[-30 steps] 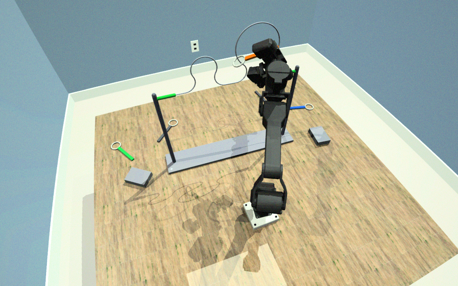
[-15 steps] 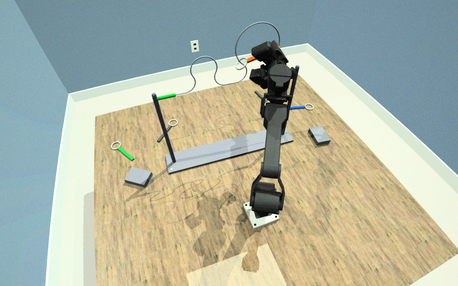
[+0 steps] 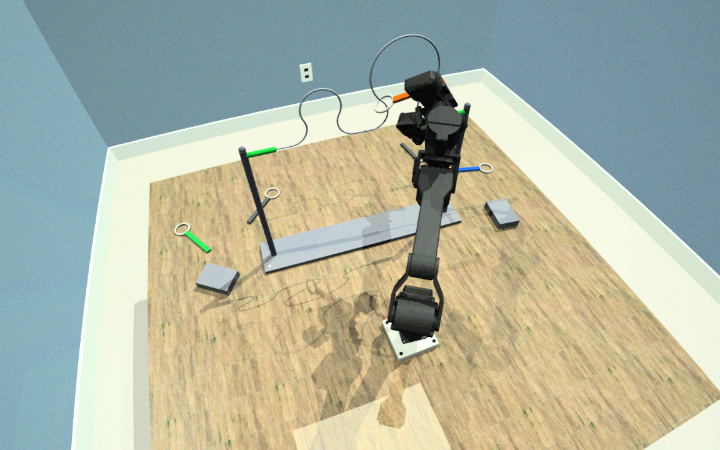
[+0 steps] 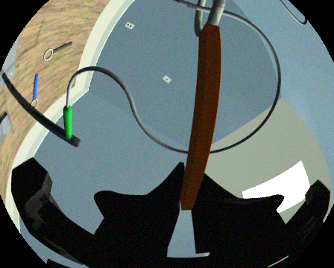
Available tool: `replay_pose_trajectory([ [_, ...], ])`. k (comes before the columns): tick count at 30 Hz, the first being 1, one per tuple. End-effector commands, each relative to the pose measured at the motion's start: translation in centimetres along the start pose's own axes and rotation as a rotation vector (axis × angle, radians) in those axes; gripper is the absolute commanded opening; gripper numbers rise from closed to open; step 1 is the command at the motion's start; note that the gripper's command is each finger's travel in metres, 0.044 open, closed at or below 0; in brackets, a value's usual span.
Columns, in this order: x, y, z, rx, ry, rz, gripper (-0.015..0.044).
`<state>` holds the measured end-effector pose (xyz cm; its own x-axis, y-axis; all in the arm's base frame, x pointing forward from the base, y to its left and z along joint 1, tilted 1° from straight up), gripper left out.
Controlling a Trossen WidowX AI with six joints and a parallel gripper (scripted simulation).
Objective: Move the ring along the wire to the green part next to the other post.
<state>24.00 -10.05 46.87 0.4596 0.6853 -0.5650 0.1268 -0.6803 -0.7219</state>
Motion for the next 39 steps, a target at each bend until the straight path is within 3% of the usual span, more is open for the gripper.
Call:
replay_pose_trajectory([
  [1, 0.1, 1.0, 0.2, 0.034, 0.008, -0.056, -0.0150],
  [39, 6.2, 9.1, 4.2, 0.488, 0.056, -0.828, -0.0150],
])
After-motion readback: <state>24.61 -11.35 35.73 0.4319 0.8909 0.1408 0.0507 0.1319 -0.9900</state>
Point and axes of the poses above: the point midway between the two fingers, 35 mm back from their tips, its own z axis back along the fingers, its own y axis across the jaws, x = y × z, the point moved 5 cm from there along z, back along the fingers, and after that the axes turned 7 degrees about z, right-handed, at the moved point
